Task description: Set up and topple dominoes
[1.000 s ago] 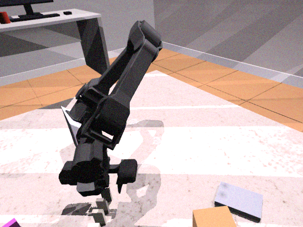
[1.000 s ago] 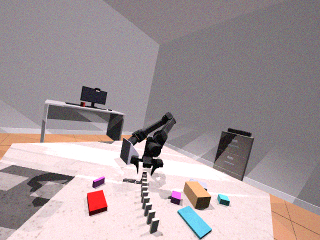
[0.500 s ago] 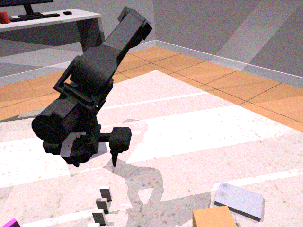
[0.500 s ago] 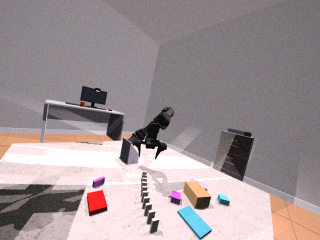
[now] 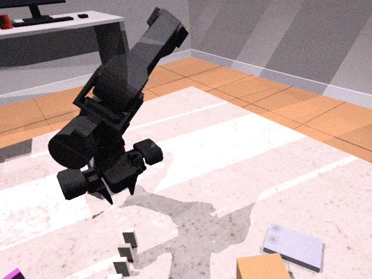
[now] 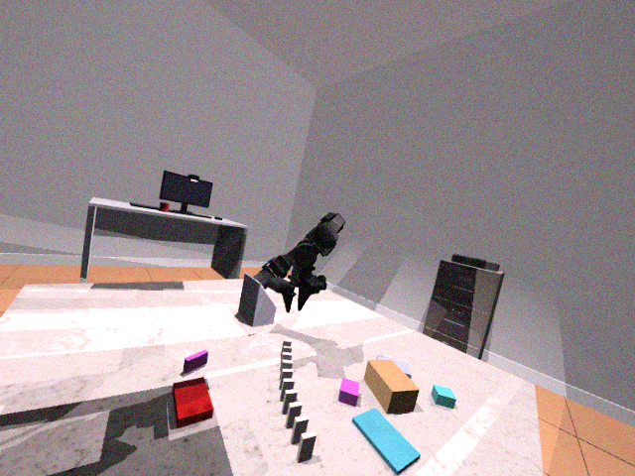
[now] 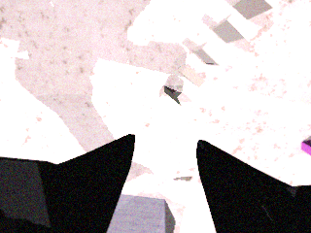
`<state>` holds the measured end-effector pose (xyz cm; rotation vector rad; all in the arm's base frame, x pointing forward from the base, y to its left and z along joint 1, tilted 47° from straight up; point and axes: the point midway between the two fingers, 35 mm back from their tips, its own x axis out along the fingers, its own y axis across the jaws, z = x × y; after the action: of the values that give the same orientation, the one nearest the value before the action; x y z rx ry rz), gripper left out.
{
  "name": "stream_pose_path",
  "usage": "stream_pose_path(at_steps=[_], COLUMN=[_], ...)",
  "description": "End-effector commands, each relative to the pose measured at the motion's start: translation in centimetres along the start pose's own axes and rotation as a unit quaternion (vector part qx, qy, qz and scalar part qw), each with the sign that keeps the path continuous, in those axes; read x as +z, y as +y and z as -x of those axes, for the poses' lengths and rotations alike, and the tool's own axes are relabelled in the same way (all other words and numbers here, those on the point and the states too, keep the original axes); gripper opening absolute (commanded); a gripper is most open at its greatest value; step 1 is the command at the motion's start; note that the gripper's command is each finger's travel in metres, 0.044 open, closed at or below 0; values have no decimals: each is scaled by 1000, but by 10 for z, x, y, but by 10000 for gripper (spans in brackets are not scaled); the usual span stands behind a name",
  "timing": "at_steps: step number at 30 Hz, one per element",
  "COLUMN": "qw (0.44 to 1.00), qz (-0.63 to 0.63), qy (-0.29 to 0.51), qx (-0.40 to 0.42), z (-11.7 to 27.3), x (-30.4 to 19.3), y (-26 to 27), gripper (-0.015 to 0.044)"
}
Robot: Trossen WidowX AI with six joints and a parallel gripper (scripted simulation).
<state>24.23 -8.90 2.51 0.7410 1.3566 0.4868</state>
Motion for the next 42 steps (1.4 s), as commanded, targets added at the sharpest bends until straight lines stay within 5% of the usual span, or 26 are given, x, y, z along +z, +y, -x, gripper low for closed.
stream_pose_path(at_steps=[1,5,42], qw=[958,894,891], qz=[287,447,455], qy=[0,-1,-1], qx=[5,6,6], z=[-25,-38,-38], x=[-16,-25,-25], y=[11,17,17], gripper=[99,0,0])
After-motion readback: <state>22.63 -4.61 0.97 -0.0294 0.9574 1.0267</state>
